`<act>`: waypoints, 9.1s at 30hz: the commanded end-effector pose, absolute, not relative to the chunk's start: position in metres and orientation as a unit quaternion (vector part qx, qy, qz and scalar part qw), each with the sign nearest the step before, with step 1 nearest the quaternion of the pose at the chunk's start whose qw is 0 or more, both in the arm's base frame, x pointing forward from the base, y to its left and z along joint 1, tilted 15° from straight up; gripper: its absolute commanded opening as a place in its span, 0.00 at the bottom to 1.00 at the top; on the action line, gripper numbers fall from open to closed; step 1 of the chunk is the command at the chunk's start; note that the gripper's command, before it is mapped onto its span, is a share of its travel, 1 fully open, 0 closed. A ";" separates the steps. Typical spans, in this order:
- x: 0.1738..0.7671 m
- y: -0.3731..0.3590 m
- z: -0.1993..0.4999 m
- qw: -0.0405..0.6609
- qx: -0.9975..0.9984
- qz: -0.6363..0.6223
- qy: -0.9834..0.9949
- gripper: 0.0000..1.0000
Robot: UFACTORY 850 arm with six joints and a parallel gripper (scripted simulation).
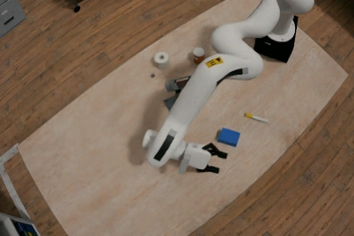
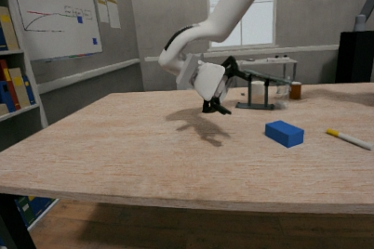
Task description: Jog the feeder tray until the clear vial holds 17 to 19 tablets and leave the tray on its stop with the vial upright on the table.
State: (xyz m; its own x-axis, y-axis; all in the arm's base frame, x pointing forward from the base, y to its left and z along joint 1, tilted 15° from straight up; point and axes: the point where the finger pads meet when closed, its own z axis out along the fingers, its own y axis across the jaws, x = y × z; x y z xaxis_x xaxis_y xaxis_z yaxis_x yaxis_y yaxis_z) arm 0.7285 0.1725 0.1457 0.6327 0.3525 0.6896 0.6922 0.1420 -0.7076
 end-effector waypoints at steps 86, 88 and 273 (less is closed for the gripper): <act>0.612 -0.245 0.198 0.071 -0.968 -0.110 0.216 0.00; 0.614 -0.245 0.189 0.071 -0.968 -0.110 0.216 0.00; 0.612 -0.222 0.090 0.071 -0.968 -0.110 0.216 0.00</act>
